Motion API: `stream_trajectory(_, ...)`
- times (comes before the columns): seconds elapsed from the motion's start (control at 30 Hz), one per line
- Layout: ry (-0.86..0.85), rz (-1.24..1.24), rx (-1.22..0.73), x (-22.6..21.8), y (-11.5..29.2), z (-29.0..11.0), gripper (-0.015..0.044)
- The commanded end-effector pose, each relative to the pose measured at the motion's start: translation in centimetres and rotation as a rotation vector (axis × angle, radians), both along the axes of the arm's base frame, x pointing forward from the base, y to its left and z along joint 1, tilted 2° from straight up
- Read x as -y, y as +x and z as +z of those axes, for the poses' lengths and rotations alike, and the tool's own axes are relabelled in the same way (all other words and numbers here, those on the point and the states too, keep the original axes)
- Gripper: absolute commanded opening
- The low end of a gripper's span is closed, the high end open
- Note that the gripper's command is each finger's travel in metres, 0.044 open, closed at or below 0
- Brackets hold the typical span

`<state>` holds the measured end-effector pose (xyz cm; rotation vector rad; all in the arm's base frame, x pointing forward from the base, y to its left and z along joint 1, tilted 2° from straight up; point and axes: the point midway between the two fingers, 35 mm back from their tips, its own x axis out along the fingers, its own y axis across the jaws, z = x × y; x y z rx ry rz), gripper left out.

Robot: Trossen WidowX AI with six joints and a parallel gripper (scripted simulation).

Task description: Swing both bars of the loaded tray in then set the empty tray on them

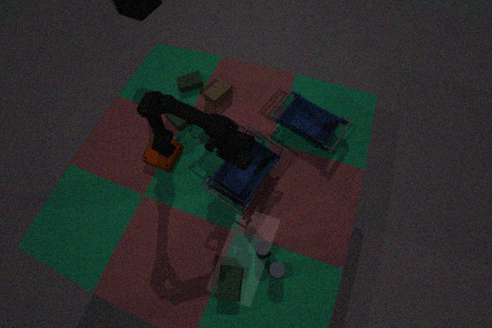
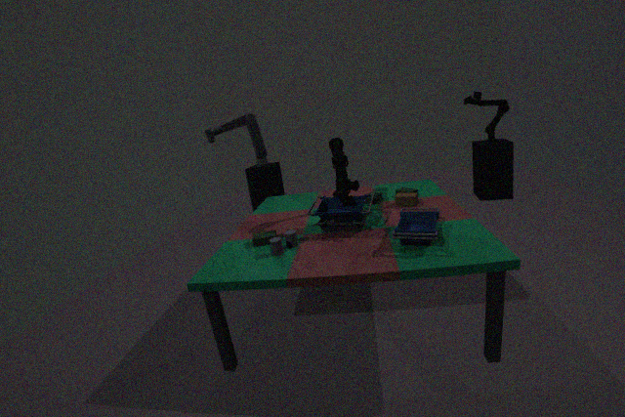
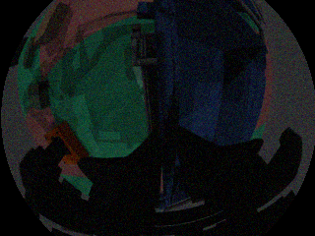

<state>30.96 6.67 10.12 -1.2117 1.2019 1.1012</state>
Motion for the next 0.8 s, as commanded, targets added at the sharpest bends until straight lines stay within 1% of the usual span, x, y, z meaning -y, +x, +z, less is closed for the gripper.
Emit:
stream_trajectory(0.0, 0.000, -0.004, -0.037, 0.05, -0.73, -0.76, 0.0000)
stream_trajectory(0.57, 0.000, -0.004, -0.037, 0.05, -0.73, -0.76, 0.0000)
stream_trajectory(0.6, 0.000, 0.000, -0.001, 0.00, -0.03, -0.04, 0.0000)
stream_trajectory(0.77, 0.000, -0.002, -0.016, 0.03, -0.40, -0.64, 0.0000)
